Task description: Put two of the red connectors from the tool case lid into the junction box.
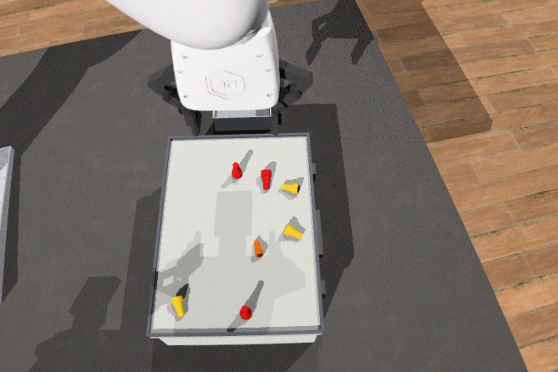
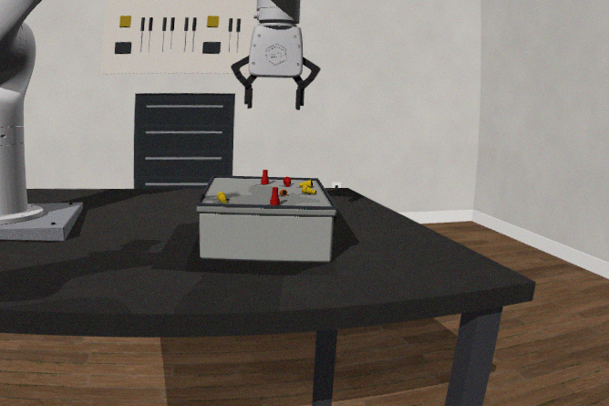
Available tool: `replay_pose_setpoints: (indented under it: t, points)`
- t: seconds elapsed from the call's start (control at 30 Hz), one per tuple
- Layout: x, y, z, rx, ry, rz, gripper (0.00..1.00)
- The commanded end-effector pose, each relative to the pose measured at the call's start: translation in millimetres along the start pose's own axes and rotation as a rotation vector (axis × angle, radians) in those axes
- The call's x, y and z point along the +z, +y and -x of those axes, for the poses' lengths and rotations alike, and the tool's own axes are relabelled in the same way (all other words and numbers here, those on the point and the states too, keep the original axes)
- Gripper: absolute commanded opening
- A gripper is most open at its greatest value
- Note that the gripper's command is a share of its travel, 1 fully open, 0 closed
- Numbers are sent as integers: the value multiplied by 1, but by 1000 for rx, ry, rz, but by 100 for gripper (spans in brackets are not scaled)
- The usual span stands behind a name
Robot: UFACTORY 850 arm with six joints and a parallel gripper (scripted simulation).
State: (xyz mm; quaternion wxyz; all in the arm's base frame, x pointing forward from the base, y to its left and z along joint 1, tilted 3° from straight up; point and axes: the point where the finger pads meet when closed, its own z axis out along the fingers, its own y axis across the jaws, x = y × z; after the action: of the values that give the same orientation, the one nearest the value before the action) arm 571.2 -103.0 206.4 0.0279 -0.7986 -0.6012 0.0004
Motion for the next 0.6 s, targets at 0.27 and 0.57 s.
replay_pose_setpoints:
  t: [0.27,0.57]
  points:
    - [-43,-11,61,-17,1,1,0]
    - [-43,-11,61,-17,1,1,0]
